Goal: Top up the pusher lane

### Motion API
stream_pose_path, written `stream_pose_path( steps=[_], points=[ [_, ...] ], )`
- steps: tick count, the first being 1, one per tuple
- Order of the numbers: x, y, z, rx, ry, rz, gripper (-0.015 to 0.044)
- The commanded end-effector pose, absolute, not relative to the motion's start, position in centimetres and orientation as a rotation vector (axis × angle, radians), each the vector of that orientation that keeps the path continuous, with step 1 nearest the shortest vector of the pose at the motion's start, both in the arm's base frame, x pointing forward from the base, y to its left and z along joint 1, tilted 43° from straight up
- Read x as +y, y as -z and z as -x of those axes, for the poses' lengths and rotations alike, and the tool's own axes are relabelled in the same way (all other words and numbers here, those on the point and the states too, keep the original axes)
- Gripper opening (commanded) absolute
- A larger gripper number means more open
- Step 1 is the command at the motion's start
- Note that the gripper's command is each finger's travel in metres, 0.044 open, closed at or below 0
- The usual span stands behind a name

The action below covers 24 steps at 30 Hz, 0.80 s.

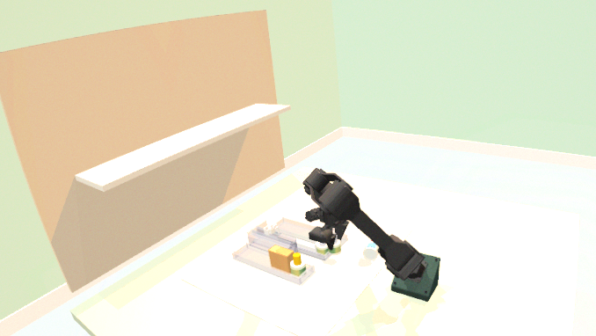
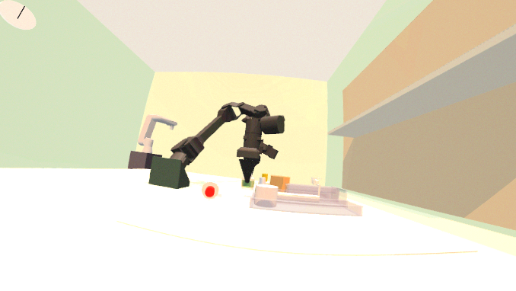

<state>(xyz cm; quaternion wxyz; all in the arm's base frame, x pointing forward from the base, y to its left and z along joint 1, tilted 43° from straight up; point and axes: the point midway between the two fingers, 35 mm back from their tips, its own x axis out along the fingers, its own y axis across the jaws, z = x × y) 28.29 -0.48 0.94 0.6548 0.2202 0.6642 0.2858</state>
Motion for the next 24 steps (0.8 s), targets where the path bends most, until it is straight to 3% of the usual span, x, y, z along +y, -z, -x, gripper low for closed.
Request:
stream_pose_path(
  steps=[1, 24],
  points=[
    [-0.35, -0.85, -28.34, 1.506, -0.647, -0.506, 0.0],
    [-0.29, -0.85, -29.19, 1.505, -0.647, -0.506, 0.0]
  ],
)
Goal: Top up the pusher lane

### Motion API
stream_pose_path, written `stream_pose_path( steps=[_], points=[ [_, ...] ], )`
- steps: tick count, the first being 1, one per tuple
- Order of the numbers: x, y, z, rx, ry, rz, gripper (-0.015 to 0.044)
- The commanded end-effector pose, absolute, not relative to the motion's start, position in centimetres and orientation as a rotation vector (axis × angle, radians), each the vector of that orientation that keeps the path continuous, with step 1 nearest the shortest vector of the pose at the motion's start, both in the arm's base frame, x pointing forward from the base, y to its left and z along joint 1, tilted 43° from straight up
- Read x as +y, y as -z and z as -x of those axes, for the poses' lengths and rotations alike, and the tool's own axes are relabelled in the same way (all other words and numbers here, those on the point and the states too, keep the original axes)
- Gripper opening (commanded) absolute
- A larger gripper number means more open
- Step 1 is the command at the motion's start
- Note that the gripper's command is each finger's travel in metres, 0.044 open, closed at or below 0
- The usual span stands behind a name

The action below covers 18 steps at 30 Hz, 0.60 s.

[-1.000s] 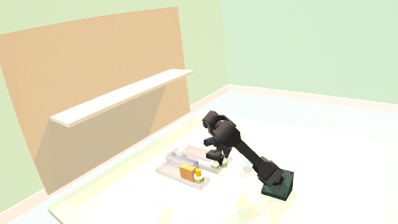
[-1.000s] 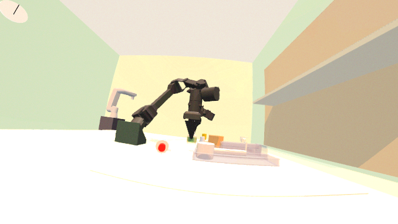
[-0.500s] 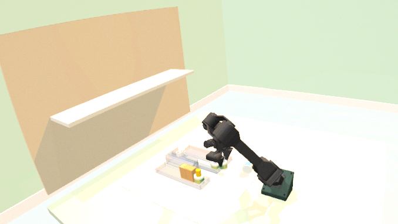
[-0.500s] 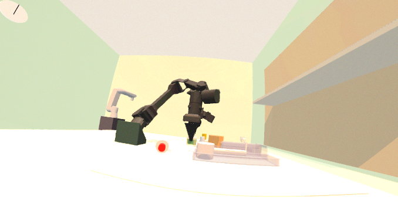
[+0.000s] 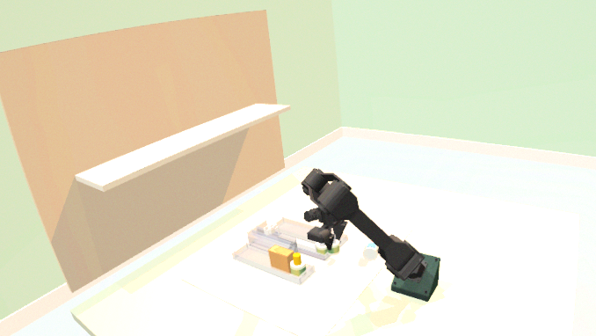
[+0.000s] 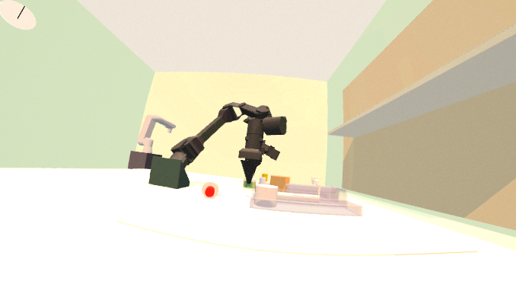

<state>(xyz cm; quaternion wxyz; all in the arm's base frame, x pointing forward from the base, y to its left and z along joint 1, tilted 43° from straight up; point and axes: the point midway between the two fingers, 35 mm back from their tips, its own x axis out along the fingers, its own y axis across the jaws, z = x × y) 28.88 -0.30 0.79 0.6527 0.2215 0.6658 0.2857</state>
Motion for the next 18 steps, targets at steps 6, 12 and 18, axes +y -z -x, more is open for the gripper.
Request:
stream_pose_path(
  steps=[6, 12, 18],
  points=[
    [-0.27, -0.85, -29.41, 1.505, -0.647, -0.506, 0.0],
    [-0.25, -0.85, -29.64, 1.505, -0.647, -0.506, 0.0],
    [-0.24, -0.86, -29.86, 1.505, -0.647, -0.506, 0.0]
  ],
)
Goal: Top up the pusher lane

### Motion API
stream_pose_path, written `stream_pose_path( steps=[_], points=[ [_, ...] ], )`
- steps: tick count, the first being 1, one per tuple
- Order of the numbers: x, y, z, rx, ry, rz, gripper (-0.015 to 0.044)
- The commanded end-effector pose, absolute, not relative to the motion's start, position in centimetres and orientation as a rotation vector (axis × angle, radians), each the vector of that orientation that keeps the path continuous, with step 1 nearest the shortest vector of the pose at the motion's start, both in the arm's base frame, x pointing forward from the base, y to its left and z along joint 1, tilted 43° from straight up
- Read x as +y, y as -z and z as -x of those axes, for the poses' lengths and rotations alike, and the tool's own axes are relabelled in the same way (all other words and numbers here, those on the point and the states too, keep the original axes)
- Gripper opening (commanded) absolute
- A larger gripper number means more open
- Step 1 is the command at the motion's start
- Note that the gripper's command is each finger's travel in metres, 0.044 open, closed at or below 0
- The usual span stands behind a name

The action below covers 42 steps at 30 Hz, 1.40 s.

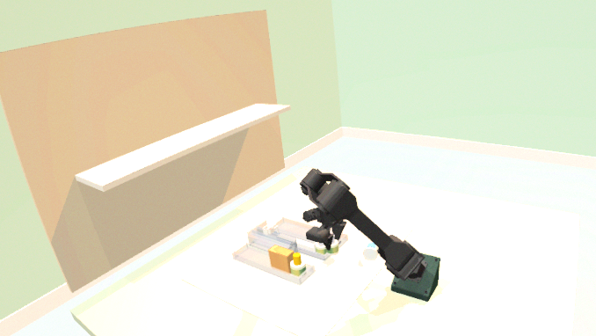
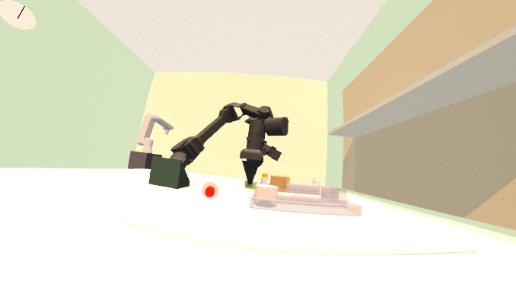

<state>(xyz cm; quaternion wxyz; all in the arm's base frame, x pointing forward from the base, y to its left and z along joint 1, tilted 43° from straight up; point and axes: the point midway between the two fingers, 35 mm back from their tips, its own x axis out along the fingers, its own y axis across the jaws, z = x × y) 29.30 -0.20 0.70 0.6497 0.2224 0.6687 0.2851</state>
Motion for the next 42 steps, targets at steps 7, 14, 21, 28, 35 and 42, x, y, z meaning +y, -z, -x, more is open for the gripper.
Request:
stream_pose_path(
  steps=[7, 14, 21, 28, 35, 42],
  points=[
    [-0.2, -0.9, -30.1, 1.505, -0.647, -0.506, 0.0],
    [-0.2, -0.9, -30.4, 1.505, -0.647, -0.505, 0.0],
    [-0.2, -0.9, -30.6, 1.504, -0.647, -0.505, 0.0],
    [-0.1, -0.9, -30.9, 1.504, -0.647, -0.505, 0.0],
    [-0.1, -0.9, -31.2, 1.504, -0.647, -0.505, 0.0],
    [-0.1, -1.0, -31.4, 1.504, -0.647, -0.505, 0.0]
  ],
)
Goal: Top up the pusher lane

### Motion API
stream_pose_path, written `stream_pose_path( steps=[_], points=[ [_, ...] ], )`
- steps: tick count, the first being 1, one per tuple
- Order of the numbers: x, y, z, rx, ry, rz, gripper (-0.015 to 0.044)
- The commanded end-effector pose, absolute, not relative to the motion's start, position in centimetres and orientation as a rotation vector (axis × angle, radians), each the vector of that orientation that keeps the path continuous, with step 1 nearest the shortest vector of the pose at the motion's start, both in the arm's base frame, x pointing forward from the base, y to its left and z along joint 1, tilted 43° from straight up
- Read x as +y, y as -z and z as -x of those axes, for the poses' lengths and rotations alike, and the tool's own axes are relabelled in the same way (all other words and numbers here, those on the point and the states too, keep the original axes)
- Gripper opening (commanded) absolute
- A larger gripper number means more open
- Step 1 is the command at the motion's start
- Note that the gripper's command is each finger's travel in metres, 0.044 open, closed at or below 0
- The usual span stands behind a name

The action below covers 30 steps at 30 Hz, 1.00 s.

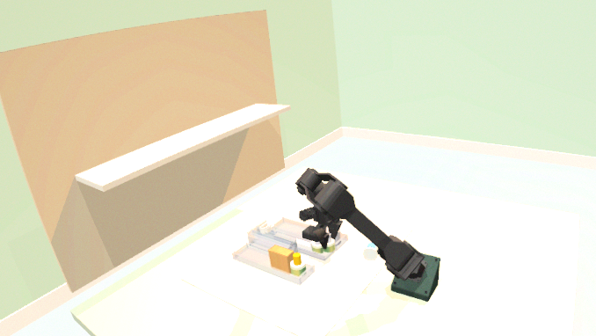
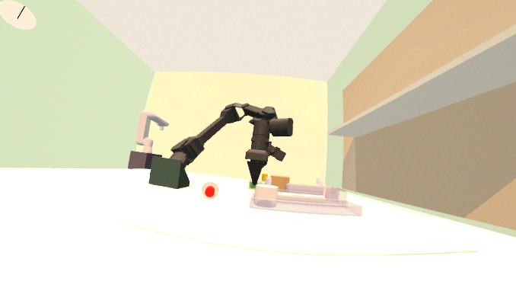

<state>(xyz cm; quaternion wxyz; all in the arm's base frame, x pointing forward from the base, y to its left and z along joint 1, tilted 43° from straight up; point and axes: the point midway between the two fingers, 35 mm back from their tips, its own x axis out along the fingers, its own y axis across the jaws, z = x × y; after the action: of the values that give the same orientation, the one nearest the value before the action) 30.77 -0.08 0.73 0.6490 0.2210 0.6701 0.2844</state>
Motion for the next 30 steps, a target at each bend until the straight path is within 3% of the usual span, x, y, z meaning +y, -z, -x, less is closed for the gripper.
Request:
stream_pose_path(
  steps=[1, 30],
  points=[
    [-0.1, -1.0, -31.4, 1.504, -0.647, -0.505, 0.0],
    [0.0, -1.2, -32.5, 1.503, -0.648, -0.505, 0.0]
  ],
)
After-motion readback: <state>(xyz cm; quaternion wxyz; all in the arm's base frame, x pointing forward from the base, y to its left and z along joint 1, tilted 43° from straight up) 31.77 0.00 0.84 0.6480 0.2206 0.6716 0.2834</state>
